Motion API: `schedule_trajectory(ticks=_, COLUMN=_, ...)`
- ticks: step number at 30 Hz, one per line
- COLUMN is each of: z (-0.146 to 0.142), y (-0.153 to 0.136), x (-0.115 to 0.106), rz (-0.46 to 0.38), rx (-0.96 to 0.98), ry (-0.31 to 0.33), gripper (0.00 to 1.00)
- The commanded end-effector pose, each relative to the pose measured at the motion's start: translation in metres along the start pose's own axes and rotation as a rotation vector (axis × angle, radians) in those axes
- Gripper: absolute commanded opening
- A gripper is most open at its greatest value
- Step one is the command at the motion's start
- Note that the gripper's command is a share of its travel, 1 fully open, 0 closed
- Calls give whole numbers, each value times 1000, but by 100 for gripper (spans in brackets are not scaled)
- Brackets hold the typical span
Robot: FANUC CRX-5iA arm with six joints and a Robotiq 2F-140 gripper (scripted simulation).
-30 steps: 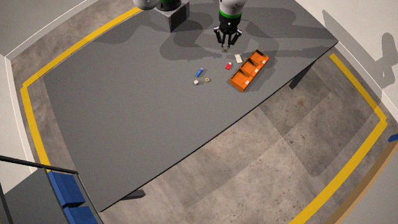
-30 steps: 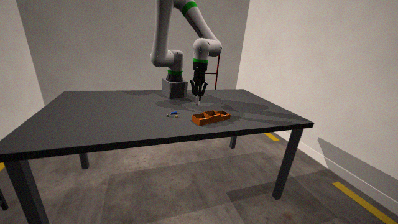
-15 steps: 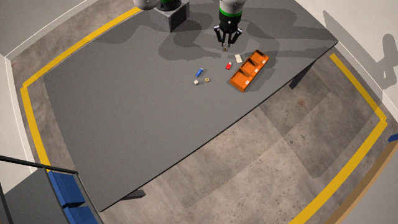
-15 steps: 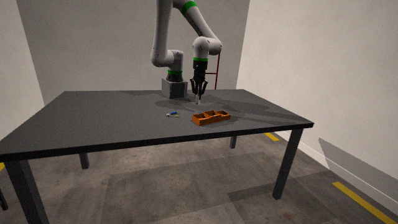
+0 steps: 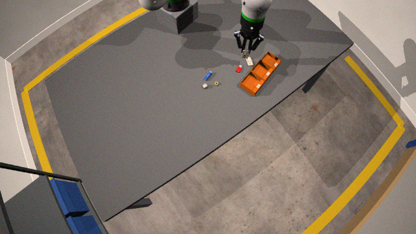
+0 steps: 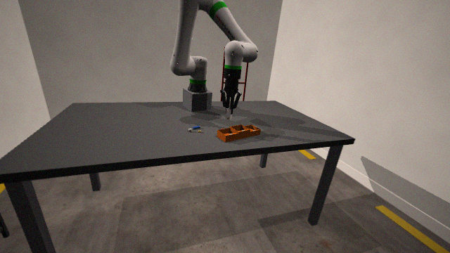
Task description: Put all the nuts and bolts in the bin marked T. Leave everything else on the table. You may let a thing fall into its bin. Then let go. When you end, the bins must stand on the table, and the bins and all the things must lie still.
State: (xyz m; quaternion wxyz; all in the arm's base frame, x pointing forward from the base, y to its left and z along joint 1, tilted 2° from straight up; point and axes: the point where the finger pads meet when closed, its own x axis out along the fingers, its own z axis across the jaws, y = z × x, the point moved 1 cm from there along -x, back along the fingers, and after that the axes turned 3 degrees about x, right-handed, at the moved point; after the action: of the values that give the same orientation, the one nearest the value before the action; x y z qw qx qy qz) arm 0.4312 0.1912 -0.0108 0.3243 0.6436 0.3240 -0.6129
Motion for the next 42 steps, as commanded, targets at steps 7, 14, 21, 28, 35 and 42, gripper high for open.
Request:
schedule_trajectory(ticks=7, z=-48, y=19, x=0, rz=-1, rx=230, ry=1, gripper=7)
schedule_trajectory(ticks=14, z=-76, y=30, x=0, rz=-3, rx=456, ry=4, gripper=7)
schedule_trajectory(ticks=21, z=-94, y=37, x=0, rz=-1, rx=538, ry=-1, gripper=7)
schedule_trajectory(ticks=28, z=-92, y=36, x=0, rz=-1, rx=538, ry=-1, gripper=7)
schedule_trajectory(ticks=35, z=-91, y=35, x=2, rz=-1, rx=538, ry=-1, gripper=7)
schedule_trajectory(ticks=42, z=-91, y=35, x=16, rz=-1, rx=538, ry=-1, gripper=7)
